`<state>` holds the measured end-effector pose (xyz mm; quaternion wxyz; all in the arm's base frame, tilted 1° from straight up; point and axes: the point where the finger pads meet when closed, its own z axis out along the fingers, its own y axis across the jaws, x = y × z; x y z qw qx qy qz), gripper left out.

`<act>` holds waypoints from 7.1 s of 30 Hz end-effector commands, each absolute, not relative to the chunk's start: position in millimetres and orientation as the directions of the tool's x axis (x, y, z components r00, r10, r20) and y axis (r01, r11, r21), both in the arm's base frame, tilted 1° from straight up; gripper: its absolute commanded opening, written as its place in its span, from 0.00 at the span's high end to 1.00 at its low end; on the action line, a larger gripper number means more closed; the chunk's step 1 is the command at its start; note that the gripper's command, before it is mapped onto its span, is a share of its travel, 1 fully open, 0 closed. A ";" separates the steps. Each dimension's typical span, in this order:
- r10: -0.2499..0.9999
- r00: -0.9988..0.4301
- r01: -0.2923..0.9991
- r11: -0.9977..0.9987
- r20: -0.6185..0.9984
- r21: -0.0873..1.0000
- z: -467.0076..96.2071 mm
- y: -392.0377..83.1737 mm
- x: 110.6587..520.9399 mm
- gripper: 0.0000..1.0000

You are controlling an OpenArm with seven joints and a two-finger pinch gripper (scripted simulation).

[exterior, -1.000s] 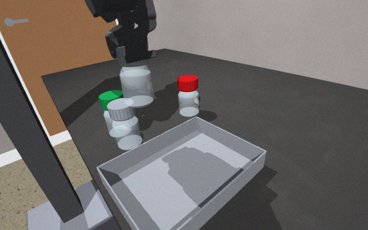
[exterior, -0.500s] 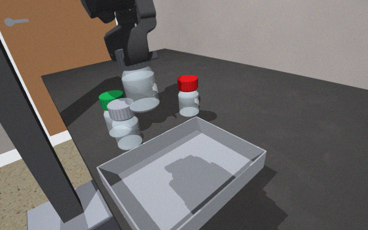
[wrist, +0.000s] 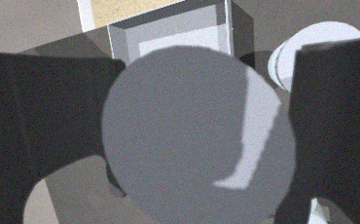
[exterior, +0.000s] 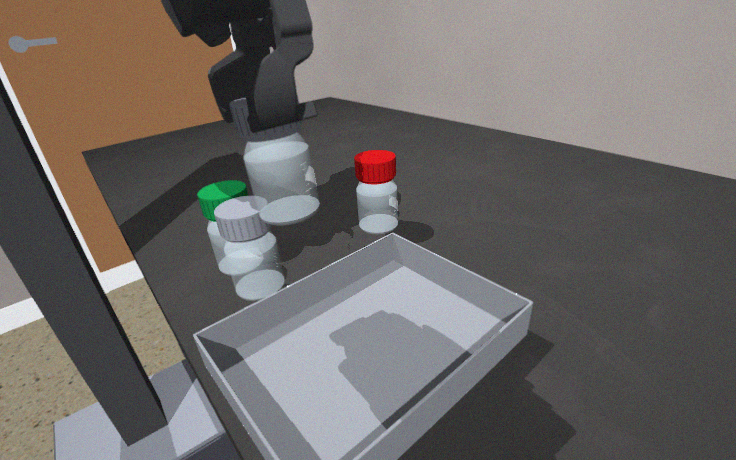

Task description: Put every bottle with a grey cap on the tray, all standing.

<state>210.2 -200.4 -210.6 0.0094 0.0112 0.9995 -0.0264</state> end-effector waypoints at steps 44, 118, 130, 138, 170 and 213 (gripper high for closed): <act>0.053 -0.998 0.054 0.997 -0.023 -0.051 -210.0 -200.4 210.8 1.00; 0.997 -0.072 0.997 0.072 -0.007 -0.012 -210.4 -200.3 210.4 1.00; 0.997 -0.072 0.997 0.072 -0.008 -0.019 -213.4 -207.0 205.3 1.00; 0.997 -0.070 0.997 0.070 -0.008 -0.017 -220.8 -230.9 192.1 1.00; 0.998 -0.058 0.998 0.058 -0.007 -0.015 -240.4 -299.3 154.0 1.00; 0.998 -0.061 0.998 0.061 -0.008 -0.013 -268.6 -324.4 140.9 1.00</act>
